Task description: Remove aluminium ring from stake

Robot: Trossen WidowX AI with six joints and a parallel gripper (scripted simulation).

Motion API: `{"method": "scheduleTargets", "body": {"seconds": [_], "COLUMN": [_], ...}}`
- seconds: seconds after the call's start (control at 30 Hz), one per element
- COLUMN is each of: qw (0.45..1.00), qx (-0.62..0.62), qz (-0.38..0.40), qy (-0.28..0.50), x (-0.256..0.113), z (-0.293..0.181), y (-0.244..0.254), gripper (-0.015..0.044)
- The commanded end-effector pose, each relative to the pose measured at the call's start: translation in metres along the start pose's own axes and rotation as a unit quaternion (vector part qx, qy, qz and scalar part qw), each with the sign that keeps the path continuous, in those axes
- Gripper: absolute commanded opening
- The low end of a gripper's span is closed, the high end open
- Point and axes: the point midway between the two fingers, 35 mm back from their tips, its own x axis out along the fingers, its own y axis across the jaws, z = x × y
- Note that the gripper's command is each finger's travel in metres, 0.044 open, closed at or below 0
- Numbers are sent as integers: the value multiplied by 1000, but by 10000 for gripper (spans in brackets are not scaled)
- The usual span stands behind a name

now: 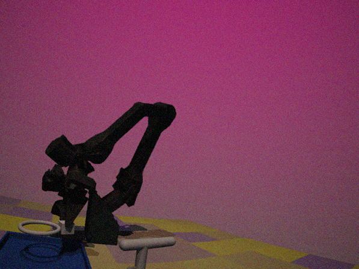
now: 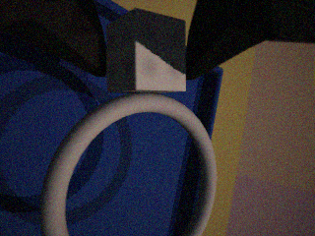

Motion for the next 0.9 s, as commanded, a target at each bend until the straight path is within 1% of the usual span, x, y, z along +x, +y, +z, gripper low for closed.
{"method": "scheduleTargets", "body": {"seconds": [0.0,0.47,0.5,0.87], "qw": [1000,1000,1000,1000], "qx": [-6,-6,-8,-8], "qz": [12,12,7,7], "qy": [2,3,0,0], "x": [2,25,21,21], "z": [2,-5,-3,-3], "y": [-7,-25,-23,-23], "gripper": [0,0,26,315]}}
